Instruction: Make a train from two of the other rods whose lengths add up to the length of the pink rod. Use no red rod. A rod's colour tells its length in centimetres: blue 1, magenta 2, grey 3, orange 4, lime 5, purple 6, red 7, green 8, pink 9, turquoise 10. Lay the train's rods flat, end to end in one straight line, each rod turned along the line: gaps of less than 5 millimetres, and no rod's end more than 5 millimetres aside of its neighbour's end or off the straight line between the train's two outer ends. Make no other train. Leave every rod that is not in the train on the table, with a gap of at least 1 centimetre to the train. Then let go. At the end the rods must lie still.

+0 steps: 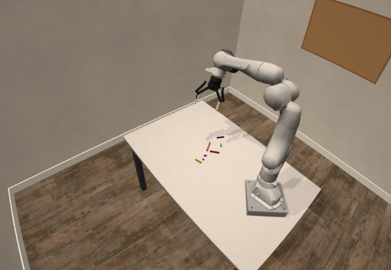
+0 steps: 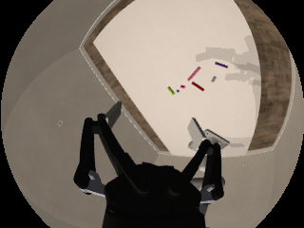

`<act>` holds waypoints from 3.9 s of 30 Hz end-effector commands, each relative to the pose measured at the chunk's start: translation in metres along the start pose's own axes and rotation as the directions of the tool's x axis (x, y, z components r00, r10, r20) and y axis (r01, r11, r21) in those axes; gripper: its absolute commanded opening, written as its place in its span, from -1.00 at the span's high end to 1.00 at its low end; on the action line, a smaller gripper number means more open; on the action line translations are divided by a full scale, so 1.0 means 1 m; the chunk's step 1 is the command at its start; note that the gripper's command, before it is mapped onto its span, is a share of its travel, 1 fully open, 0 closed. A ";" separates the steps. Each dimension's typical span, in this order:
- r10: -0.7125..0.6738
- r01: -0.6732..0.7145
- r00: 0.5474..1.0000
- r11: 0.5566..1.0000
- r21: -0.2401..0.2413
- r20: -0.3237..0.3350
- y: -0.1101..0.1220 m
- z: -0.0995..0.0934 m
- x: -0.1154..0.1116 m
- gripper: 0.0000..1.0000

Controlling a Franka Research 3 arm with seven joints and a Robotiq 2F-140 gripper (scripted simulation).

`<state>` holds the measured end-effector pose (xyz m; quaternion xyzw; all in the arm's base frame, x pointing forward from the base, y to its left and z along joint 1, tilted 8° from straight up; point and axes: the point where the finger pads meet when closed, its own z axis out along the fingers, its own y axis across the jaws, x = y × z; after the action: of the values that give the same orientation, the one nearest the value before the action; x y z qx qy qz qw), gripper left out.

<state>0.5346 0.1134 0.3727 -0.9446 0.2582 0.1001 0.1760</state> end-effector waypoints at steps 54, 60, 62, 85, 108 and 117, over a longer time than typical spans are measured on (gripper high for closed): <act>0.151 -0.193 0.961 0.967 -0.168 -0.233 0.048 -0.061 0.039 -1.00; 0.198 -0.277 0.919 0.939 -0.202 -0.342 0.065 -0.088 0.054 -1.00; 0.198 -0.277 0.919 0.939 -0.202 -0.342 0.065 -0.088 0.054 -1.00; 0.191 -0.272 0.919 0.941 -0.204 -0.345 0.057 -0.063 0.051 -1.00; 0.183 -0.265 0.920 0.942 -0.206 -0.348 0.051 -0.039 0.048 -1.00; 0.175 -0.259 0.920 0.943 -0.208 -0.351 0.046 -0.014 0.043 -1.00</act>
<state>0.5442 0.0503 0.3604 -0.9317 0.3631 0.0020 -0.0049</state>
